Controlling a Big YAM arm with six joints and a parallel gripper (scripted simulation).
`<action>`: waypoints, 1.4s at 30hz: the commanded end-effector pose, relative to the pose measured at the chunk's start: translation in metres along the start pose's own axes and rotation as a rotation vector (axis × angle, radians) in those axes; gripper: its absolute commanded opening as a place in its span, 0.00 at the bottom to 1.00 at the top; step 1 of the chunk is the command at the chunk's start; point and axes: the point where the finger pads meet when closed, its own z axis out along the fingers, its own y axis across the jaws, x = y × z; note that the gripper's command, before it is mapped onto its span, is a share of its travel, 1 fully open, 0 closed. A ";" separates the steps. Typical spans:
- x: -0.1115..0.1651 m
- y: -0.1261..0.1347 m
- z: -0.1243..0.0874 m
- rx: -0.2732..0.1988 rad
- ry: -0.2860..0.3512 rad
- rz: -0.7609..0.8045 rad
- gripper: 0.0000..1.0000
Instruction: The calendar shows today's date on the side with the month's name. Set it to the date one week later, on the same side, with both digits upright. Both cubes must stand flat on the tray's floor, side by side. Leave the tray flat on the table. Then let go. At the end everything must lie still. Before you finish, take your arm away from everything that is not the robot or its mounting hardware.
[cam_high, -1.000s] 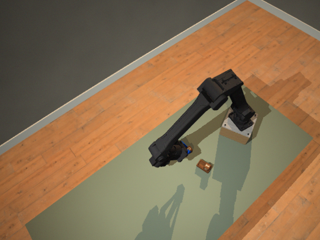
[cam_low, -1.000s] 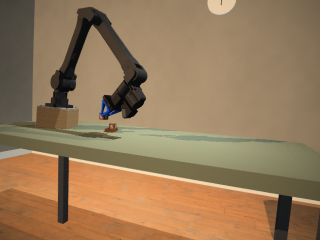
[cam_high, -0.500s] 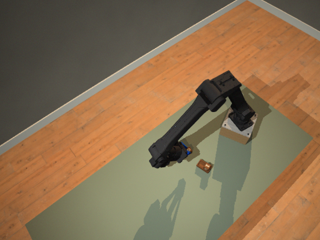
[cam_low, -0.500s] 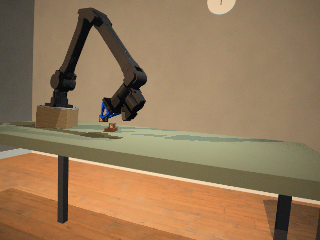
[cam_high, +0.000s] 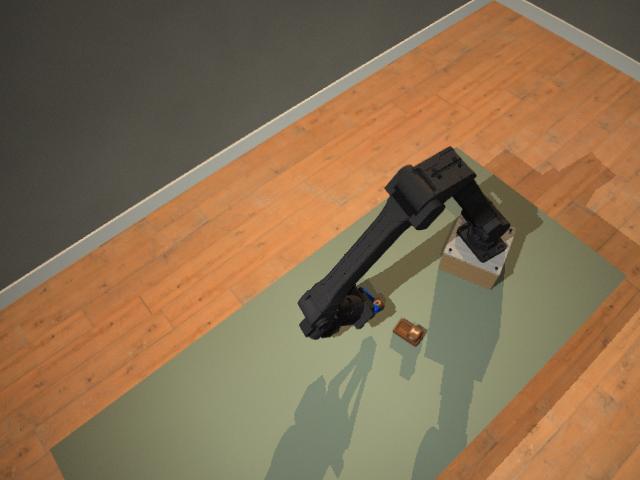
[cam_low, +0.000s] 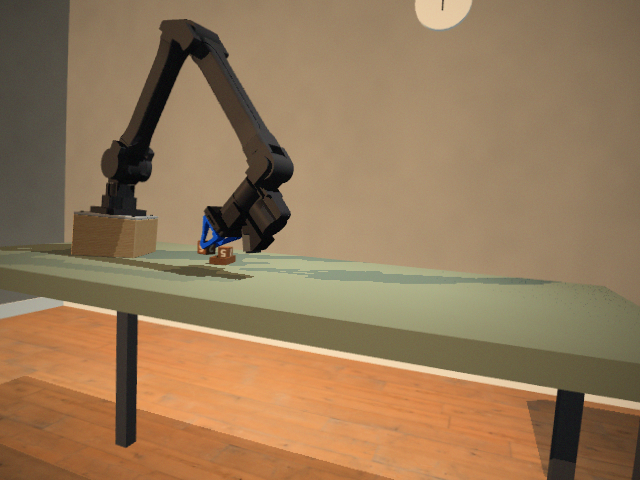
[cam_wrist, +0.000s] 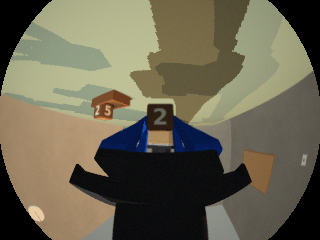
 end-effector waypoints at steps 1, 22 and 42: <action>-0.010 0.002 -0.002 0.004 -0.021 -0.006 0.27; -0.029 0.004 0.005 0.006 -0.042 -0.007 0.27; -0.029 0.004 0.009 0.007 -0.037 -0.007 0.27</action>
